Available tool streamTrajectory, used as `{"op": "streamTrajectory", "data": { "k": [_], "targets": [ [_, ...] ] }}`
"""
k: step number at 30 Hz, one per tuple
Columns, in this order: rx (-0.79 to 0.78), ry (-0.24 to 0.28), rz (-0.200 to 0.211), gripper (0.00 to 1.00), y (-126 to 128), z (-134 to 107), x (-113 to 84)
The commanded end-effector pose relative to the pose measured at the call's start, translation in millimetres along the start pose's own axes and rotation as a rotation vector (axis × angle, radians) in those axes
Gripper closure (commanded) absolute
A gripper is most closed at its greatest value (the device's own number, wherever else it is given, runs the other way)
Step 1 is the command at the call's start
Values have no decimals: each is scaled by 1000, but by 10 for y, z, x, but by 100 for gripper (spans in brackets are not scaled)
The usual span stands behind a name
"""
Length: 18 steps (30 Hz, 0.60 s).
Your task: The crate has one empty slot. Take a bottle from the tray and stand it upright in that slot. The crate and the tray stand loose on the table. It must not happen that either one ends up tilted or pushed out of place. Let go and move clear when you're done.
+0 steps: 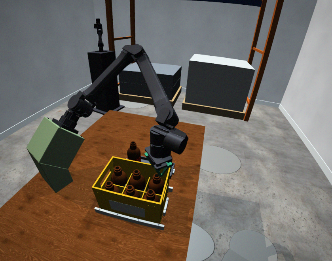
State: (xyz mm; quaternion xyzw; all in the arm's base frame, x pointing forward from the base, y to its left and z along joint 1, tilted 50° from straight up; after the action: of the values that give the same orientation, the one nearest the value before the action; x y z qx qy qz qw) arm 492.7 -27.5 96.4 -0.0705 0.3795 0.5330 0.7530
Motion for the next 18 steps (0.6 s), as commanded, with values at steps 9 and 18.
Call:
{"op": "streamTrajectory", "data": {
  "k": [9,18],
  "targets": [
    [-36,-13,-37,39,-91,92,-439],
    [-28,-10,-31,39,-106,53,-501]
  ]
}}
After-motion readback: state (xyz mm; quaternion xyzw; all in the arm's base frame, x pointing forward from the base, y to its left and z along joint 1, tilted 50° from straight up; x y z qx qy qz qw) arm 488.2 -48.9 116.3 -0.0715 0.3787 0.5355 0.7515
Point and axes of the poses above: the point where the finger pads meet when closed, its own x axis out along the fingers, its own y axis across the jaws, z = x × y, the point moved 8 cm from there along -x, back along the fingers, and after that the axes turned 2 degrees about -x, right-handed, at the moved point
